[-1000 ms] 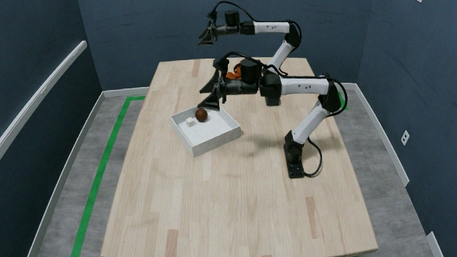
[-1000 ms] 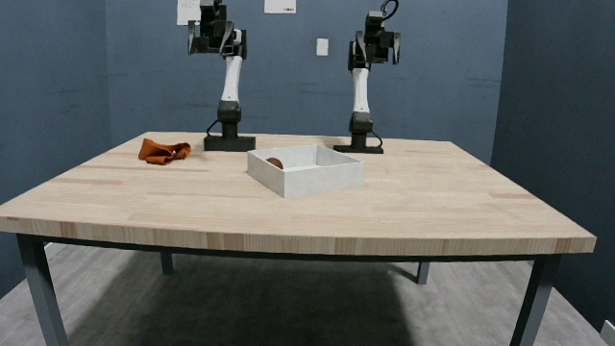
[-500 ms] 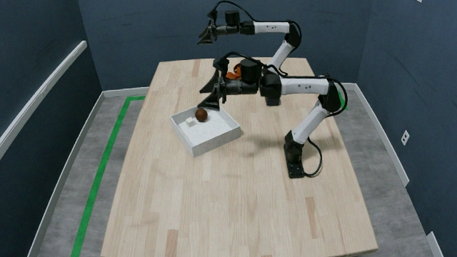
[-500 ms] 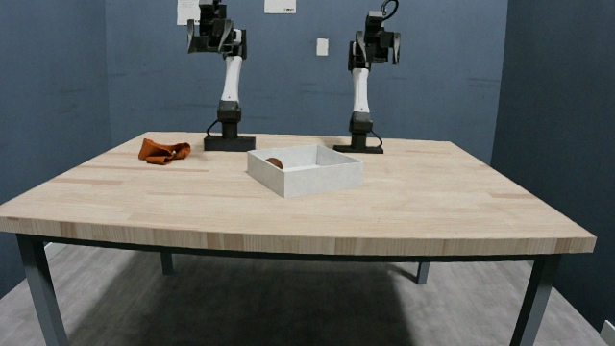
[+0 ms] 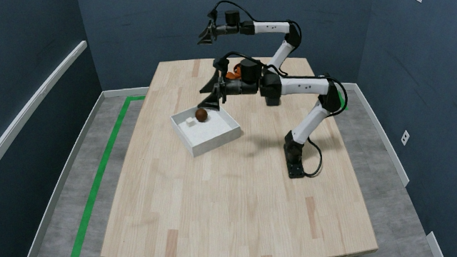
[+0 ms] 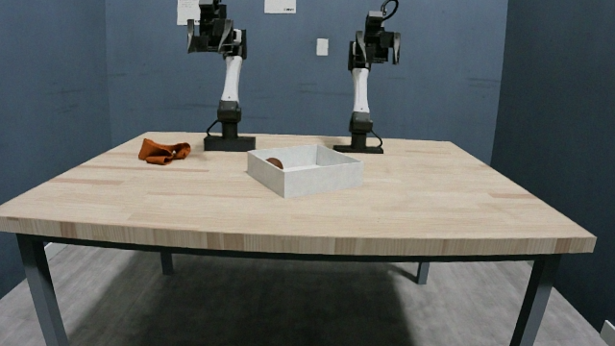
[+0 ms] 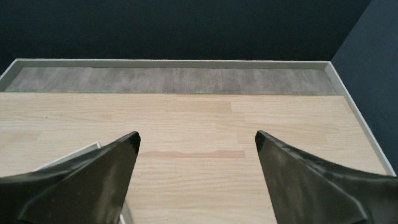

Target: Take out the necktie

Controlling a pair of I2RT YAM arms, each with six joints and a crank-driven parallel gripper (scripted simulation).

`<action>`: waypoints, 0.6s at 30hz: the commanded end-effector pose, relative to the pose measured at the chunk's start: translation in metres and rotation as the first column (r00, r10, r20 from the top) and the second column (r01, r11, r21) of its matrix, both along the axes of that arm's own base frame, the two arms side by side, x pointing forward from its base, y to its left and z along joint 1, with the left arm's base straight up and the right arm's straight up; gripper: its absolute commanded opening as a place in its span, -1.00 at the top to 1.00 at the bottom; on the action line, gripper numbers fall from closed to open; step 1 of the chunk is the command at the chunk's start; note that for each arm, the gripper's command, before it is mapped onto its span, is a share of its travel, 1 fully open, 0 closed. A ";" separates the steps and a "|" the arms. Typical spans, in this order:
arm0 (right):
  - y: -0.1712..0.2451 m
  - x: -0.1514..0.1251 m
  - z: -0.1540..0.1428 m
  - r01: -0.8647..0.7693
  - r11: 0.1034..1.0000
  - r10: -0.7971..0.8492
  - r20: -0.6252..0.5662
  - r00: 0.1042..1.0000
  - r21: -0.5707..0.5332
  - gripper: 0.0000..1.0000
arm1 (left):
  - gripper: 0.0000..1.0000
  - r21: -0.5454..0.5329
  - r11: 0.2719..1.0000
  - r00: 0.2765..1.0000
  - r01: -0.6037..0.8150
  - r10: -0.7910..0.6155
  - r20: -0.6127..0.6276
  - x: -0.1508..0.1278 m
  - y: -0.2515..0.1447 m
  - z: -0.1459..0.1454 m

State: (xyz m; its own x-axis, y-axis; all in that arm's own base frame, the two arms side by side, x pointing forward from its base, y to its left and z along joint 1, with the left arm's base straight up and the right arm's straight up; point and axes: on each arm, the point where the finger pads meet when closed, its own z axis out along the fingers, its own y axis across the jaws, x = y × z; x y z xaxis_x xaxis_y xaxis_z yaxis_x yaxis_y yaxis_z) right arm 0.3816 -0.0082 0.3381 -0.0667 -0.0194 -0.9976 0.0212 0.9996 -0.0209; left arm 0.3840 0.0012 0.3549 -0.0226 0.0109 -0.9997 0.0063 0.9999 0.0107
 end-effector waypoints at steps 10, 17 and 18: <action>0.000 0.002 0.006 0.006 1.000 -0.006 0.028 1.000 0.007 -1.00 | -1.00 0.000 1.000 1.000 0.000 0.000 0.000 0.000 0.000 0.008; 0.000 0.002 0.007 0.006 1.000 -0.006 0.031 1.000 0.007 -1.00 | -1.00 0.000 1.000 1.000 0.000 0.000 0.000 0.000 0.000 0.026; 0.000 0.002 0.007 0.006 1.000 -0.006 0.031 1.000 0.007 -1.00 | -1.00 0.000 1.000 1.000 0.000 0.000 0.000 0.000 0.000 0.029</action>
